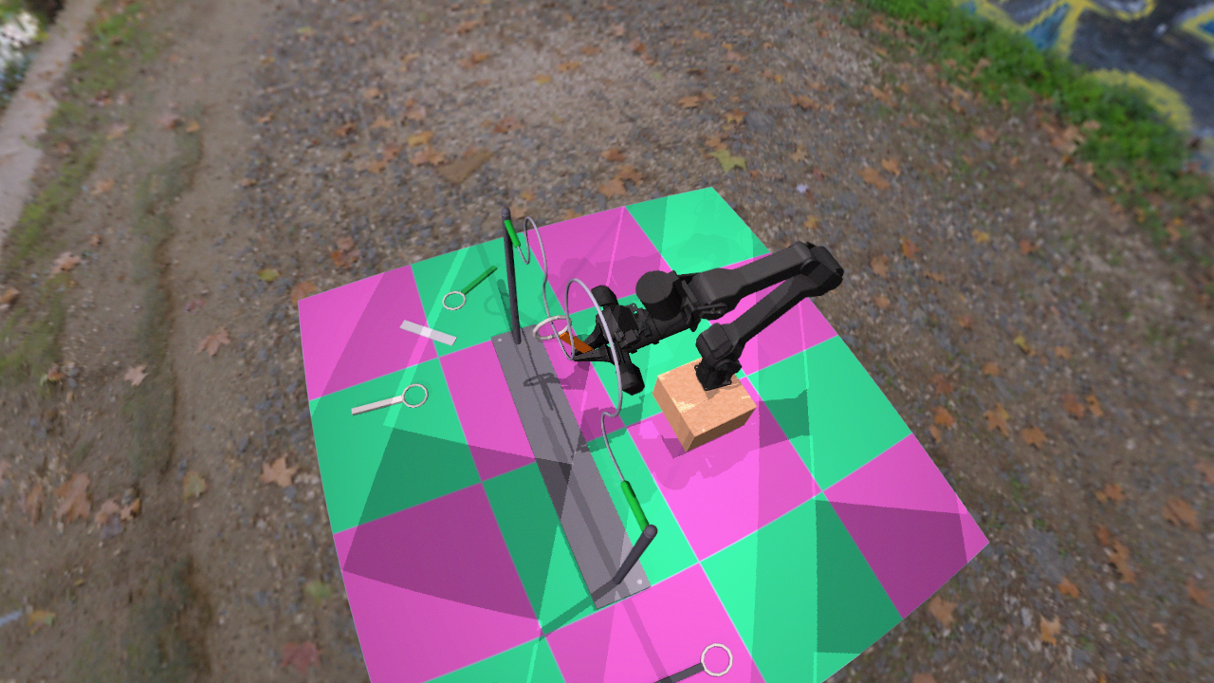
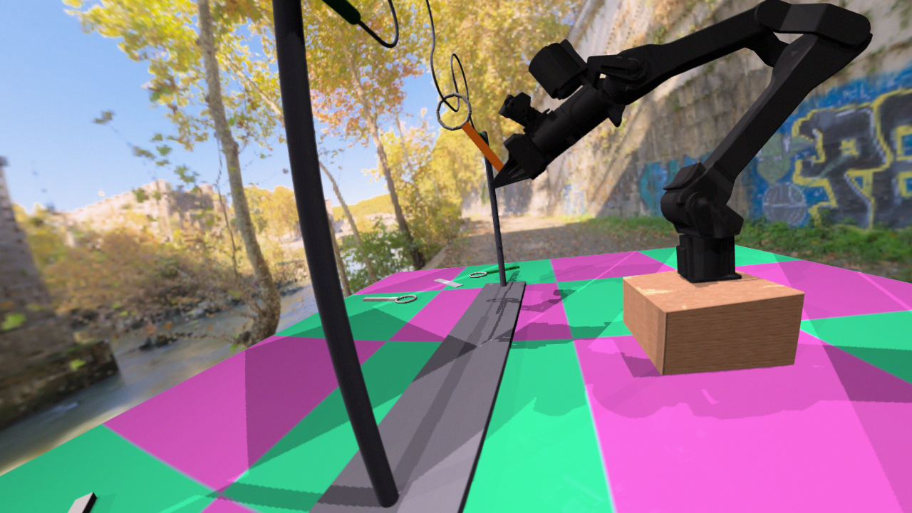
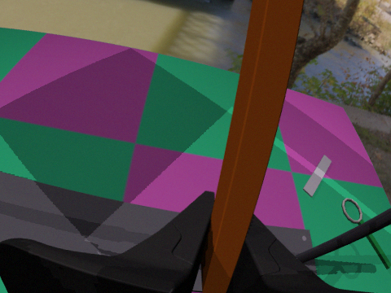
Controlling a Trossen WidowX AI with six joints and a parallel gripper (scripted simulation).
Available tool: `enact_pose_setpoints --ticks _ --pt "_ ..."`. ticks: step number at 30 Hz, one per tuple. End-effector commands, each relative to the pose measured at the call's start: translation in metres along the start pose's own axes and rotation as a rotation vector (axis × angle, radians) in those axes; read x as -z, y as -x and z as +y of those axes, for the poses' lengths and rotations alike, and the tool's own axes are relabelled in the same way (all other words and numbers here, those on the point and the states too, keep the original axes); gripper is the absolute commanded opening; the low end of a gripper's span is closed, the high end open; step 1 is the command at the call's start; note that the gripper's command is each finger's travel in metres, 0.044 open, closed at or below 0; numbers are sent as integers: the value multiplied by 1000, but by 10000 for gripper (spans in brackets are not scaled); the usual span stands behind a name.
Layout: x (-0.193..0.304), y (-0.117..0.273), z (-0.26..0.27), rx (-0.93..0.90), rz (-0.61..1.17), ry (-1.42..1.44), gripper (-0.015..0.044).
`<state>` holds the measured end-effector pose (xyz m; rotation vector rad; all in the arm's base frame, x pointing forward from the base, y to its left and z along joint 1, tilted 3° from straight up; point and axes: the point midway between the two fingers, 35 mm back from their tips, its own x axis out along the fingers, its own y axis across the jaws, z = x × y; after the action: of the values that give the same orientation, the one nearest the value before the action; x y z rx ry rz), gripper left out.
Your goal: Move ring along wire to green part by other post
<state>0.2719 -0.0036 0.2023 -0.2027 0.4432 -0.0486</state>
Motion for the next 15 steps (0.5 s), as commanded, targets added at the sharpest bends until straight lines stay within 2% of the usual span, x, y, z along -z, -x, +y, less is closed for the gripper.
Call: enact_pose_setpoints --ticks 1,15 --pt "-3 3 8 -20 -1 -47 -150" --pt "-5 7 31 -60 7 -115 -150"
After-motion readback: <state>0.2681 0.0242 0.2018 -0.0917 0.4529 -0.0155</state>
